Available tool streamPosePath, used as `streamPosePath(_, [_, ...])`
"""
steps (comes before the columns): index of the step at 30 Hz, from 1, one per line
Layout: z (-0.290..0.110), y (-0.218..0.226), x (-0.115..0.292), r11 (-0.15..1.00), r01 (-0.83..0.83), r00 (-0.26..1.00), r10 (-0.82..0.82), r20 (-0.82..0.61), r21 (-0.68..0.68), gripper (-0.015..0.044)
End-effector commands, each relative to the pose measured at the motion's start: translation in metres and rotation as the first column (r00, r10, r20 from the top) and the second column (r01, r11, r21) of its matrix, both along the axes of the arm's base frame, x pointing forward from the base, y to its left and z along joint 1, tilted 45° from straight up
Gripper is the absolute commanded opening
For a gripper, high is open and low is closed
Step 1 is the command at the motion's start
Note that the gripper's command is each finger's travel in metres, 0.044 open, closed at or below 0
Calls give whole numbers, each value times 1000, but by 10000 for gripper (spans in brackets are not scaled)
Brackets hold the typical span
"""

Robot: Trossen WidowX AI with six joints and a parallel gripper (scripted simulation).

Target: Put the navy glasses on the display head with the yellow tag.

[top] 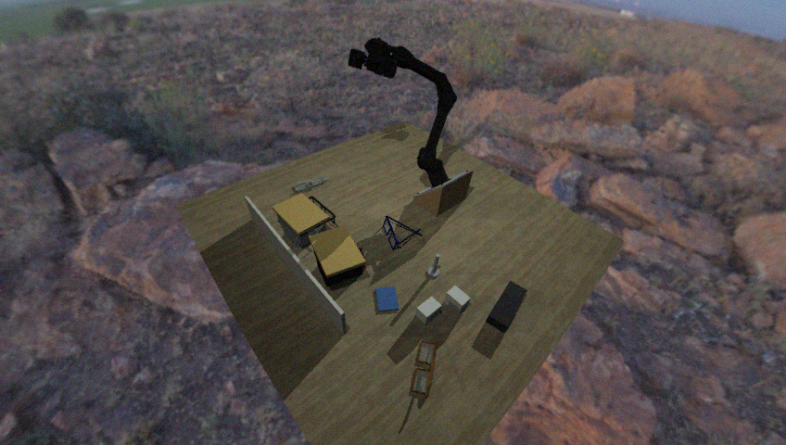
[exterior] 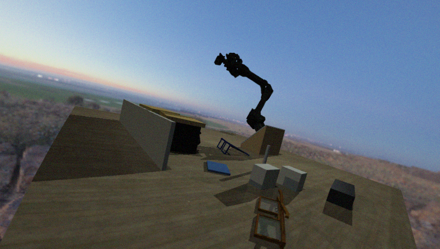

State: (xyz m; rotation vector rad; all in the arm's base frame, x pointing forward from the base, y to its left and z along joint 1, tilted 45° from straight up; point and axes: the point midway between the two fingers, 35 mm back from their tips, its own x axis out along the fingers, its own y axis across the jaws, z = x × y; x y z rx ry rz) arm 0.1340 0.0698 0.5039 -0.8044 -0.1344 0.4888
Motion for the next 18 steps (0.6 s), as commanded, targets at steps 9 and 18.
streamPosePath(9, [-109, -39, 130, 979, 188, 872, -127, -473, 84, 200])
streamPosePath(18, [-257, -38, 191, 940, 278, 553, -326, -766, -199, 200])
